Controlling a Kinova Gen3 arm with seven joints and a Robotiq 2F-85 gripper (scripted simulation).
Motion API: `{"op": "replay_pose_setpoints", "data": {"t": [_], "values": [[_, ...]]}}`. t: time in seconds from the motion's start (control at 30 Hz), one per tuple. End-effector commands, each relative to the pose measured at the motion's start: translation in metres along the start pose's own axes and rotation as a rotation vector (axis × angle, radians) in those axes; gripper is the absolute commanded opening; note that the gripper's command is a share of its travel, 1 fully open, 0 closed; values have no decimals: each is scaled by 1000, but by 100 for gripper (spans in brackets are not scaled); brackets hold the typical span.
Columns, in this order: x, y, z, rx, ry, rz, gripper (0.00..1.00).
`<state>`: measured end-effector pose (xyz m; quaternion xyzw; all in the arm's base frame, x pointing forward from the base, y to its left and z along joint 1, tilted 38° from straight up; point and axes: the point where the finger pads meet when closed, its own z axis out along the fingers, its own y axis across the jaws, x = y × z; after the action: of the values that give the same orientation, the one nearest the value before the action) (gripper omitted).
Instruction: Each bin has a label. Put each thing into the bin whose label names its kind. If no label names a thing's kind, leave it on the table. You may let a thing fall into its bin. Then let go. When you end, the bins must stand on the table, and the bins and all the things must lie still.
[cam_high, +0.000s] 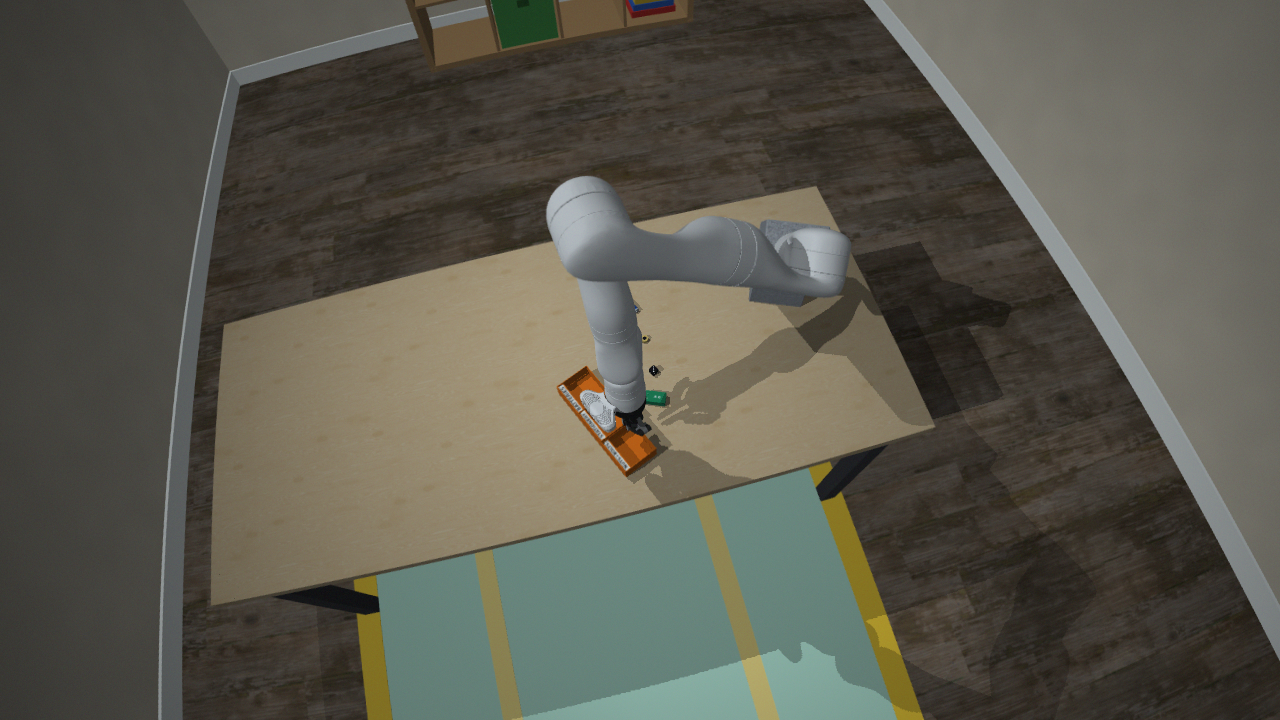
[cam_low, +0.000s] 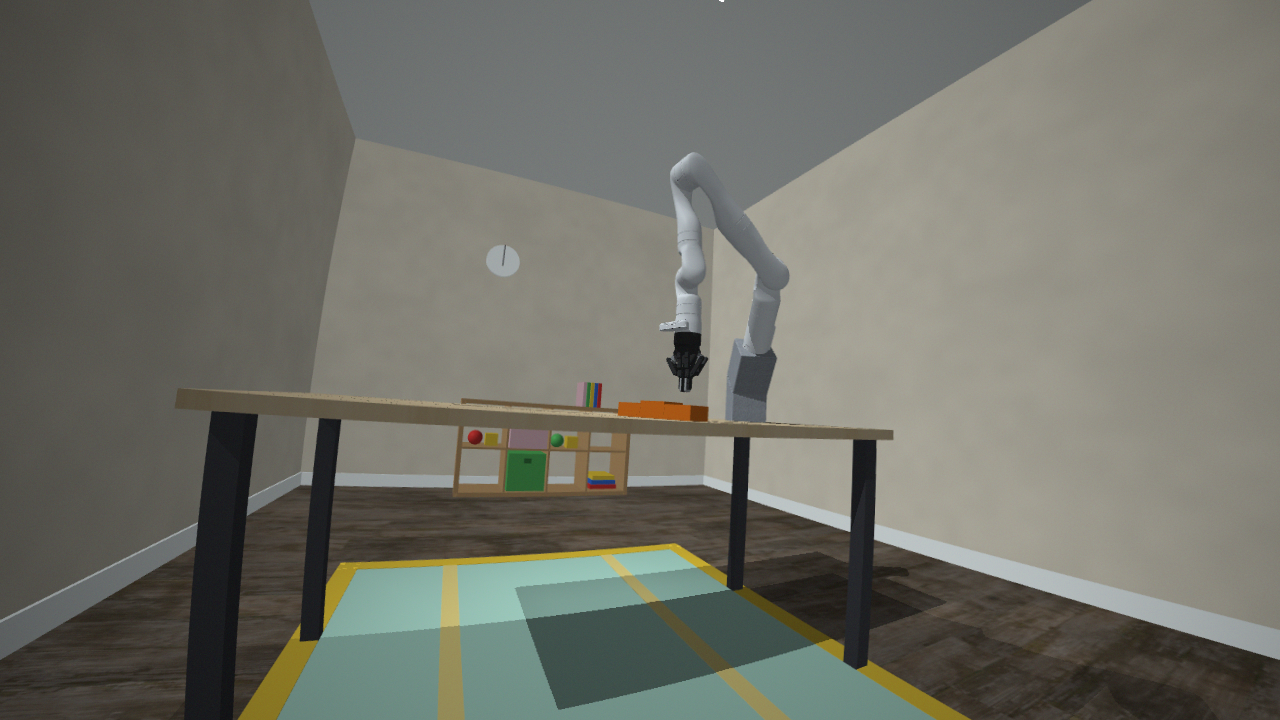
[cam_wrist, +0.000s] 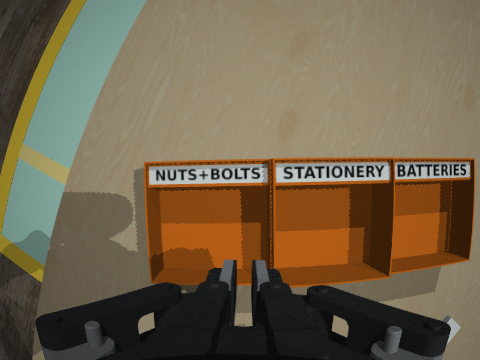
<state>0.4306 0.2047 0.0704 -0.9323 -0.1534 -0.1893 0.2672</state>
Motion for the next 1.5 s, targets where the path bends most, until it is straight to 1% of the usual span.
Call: {"op": "replay_pose_setpoints", "data": {"t": [0.0,0.07,0.27,0.47,0.53,1.03,1.17,1.47], "values": [[1,-12,-1,-3,-2,-20,9],[1,-21,0,-2,-2,-20,9],[1,-21,-1,-2,-2,-20,9],[1,-21,15,-2,-2,-20,9],[1,-21,15,-2,-2,-20,9],[0,-21,55,-2,-2,-20,9],[0,-21,59,-2,-2,-20,9],[0,-21,59,-2,-2,-20,9]]}}
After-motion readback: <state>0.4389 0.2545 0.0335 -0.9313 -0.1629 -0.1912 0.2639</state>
